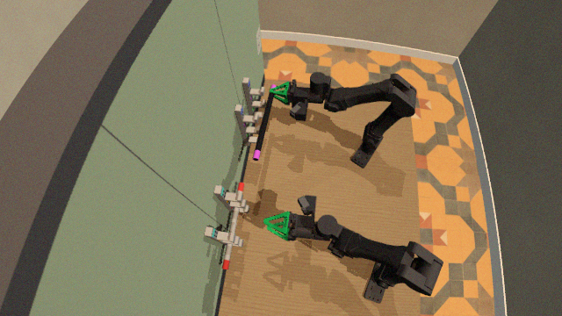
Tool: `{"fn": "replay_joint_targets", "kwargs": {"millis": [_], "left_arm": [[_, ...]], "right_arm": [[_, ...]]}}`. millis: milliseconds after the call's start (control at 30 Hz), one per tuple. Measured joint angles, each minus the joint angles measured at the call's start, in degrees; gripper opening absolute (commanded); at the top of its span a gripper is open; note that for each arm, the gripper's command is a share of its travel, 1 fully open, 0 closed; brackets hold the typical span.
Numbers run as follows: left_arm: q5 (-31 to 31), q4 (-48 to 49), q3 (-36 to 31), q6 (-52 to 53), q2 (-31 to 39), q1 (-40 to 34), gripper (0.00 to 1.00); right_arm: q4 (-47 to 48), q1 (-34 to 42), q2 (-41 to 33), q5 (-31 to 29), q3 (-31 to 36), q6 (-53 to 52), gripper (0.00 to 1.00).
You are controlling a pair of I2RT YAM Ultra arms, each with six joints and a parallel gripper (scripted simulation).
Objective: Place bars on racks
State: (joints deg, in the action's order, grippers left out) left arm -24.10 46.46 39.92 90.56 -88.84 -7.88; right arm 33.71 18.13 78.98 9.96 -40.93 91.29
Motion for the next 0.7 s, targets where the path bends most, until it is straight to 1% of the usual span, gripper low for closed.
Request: {"fn": "replay_joint_targets", "kwargs": {"millis": [533,700], "left_arm": [[0.0,0.0,0.0,0.0,0.0,0.0,1.00],[0.0,0.0,0.0,0.0,0.0,0.0,1.00]], "right_arm": [[-0.8,-6.5,0.0,6.6,-2.1,0.0,0.00],[-0.8,-7.1,0.2,7.7,-2.3,0.0,0.00]]}}
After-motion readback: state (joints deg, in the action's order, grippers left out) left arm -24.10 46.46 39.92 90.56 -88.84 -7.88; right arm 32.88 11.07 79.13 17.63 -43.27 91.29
